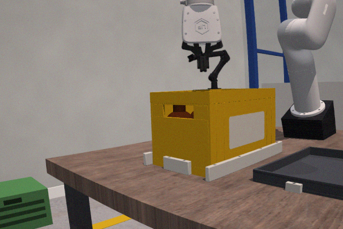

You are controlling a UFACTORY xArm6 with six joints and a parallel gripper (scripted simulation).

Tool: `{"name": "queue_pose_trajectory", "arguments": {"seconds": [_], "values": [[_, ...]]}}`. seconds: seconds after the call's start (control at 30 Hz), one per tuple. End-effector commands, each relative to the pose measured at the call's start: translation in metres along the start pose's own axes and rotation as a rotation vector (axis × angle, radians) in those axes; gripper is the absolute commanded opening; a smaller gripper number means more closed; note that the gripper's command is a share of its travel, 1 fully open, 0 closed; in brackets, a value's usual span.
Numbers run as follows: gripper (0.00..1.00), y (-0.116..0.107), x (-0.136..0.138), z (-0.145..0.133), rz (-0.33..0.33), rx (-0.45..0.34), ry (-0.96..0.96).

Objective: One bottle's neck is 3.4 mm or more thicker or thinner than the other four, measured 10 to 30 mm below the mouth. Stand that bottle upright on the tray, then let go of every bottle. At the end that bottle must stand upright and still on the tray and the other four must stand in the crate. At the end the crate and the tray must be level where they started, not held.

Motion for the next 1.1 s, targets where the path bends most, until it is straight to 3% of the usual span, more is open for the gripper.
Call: {"name": "queue_pose_trajectory", "arguments": {"seconds": [0.0,0.97,1.0,1.07], "values": [[0.0,-0.0013,-0.0009,-0.0006,0.003,-0.002,0.0],[0.0,-0.0016,-0.0052,-0.001,0.003,-0.001,0.0],[0.65,-0.0016,-0.0052,-0.001,0.003,-0.001,0.0],[0.65,-0.0016,-0.0052,-0.001,0.003,-0.001,0.0]]}}
Point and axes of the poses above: the point where the finger pads meet when closed, its own y axis out along the fingers, its own x axis across the jaws, z = x × y, the point moved 3 cm from there along -y, back along the fingers, and after that the axes turned 7 degrees about y, right-handed, at the moved point
